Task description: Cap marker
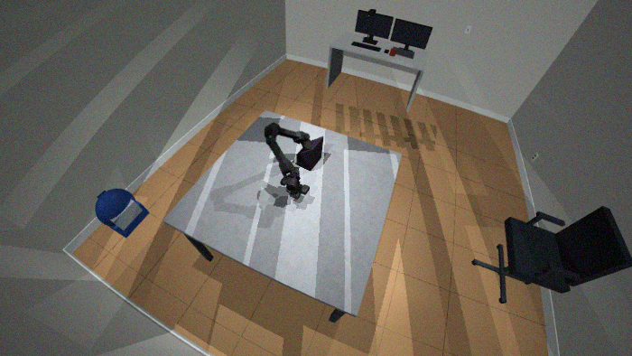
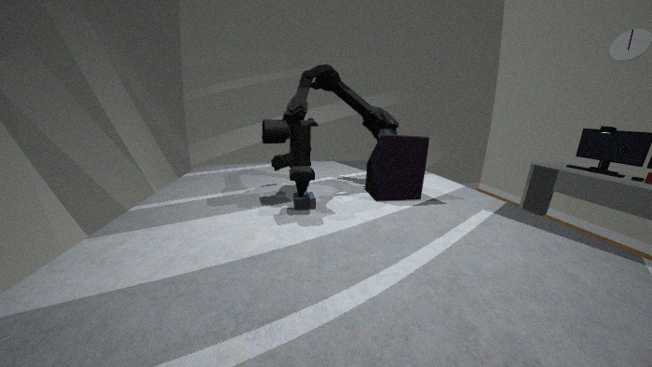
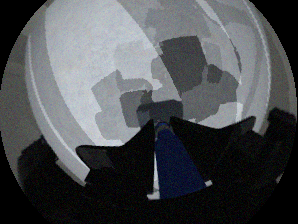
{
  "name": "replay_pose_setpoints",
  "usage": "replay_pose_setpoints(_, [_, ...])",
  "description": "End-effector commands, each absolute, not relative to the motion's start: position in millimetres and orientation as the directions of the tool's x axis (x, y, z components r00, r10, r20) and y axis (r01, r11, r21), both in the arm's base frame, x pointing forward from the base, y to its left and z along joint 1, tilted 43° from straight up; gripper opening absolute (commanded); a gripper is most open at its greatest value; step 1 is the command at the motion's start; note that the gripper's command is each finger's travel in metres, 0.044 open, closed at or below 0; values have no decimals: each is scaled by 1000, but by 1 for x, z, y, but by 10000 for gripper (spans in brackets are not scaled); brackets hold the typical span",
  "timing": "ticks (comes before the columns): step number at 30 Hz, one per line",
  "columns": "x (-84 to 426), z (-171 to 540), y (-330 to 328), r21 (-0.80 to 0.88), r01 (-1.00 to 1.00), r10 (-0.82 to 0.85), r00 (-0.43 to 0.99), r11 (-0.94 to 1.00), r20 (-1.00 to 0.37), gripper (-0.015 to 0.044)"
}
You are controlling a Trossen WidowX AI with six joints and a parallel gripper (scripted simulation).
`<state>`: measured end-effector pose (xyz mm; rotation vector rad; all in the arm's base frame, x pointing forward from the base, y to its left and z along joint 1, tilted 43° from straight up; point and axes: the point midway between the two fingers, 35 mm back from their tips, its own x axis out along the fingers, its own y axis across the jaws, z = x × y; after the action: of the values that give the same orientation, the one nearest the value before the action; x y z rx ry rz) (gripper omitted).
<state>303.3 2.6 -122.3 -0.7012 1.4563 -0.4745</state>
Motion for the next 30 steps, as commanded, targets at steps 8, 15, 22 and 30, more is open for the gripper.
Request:
replay_pose_setpoints(8, [304, -127, -2, -684, -109, -681, 72, 721, -729, 0])
replay_pose_setpoints(15, [304, -127, -2, -684, -109, -681, 72, 721, -729, 0])
replay_pose_setpoints(22, [304, -127, -2, -684, -109, -681, 72, 721, -729, 0])
replay_pose_setpoints(30, [303, -122, 3, -685, -121, -681, 79, 719, -728, 105])
